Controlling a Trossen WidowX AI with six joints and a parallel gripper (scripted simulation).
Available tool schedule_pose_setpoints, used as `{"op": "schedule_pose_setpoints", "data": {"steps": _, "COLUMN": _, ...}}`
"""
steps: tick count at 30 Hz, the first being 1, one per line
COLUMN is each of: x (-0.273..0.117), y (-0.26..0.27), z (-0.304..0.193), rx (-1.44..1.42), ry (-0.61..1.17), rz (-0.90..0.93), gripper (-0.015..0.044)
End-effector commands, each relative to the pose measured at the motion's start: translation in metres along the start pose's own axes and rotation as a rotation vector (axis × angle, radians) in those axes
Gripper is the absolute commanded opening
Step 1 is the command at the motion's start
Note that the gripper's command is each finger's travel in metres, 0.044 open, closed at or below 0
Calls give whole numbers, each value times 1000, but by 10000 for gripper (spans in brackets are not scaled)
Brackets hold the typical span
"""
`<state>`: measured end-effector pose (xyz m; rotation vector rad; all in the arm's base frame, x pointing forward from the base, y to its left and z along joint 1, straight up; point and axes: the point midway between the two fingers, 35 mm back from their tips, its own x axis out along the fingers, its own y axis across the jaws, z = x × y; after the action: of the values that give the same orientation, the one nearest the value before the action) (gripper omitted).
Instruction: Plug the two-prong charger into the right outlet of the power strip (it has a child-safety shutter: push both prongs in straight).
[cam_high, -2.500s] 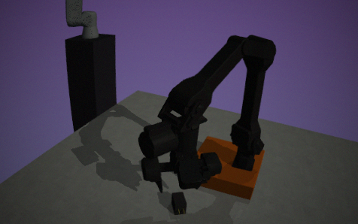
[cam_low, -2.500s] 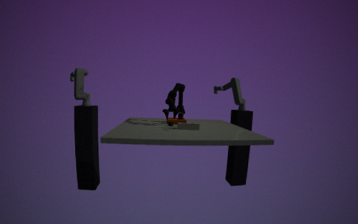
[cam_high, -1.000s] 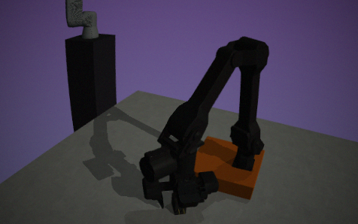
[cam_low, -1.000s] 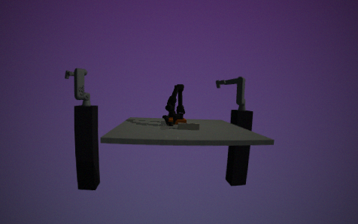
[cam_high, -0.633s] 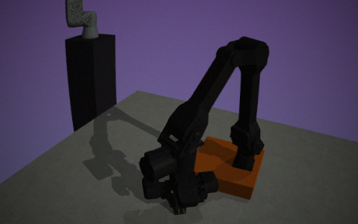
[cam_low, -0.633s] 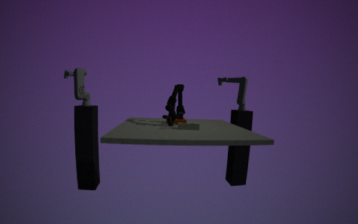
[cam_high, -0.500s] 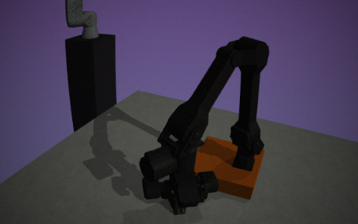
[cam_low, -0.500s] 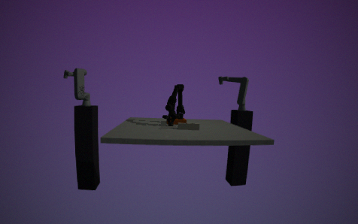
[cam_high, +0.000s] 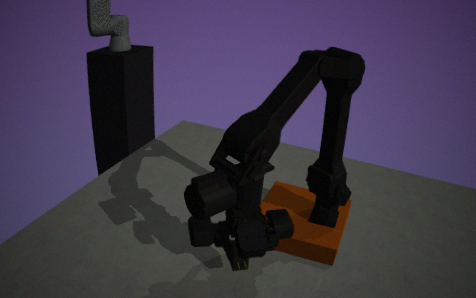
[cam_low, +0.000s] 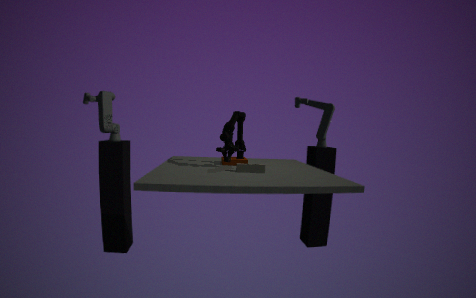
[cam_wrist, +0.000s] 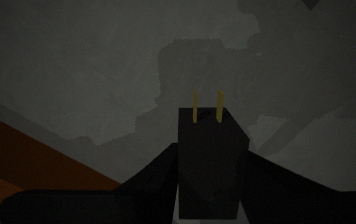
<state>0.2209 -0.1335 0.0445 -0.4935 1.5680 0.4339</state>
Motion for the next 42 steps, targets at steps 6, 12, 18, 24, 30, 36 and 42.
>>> {"op": "schedule_pose_setpoints", "data": {"steps": 6, "x": -10, "y": 1, "z": 2, "rx": 24, "ry": 3, "rz": 1, "gripper": 0}}
{"op": "schedule_pose_setpoints", "data": {"steps": 12, "x": -8, "y": 4, "z": 13, "rx": 74, "ry": -1, "rz": 4, "gripper": 0}}
{"op": "schedule_pose_setpoints", "data": {"steps": 18, "x": -5, "y": 8, "z": 24, "rx": 125, "ry": -5, "rz": 7, "gripper": 0}}
{"op": "schedule_pose_setpoints", "data": {"steps": 24, "x": -2, "y": 12, "z": 34, "rx": 176, "ry": -8, "rz": 10, "gripper": 0}}
{"op": "schedule_pose_setpoints", "data": {"steps": 30, "x": 1, "y": 17, "z": 45, "rx": 227, "ry": -10, "rz": 14, "gripper": 0}}
{"op": "schedule_pose_setpoints", "data": {"steps": 36, "x": 4, "y": 22, "z": 55, "rx": 278, "ry": -12, "rz": 19, "gripper": 0}}
{"op": "schedule_pose_setpoints", "data": {"steps": 42, "x": 7, "y": 28, "z": 65, "rx": 329, "ry": -14, "rz": 23, "gripper": 0}}
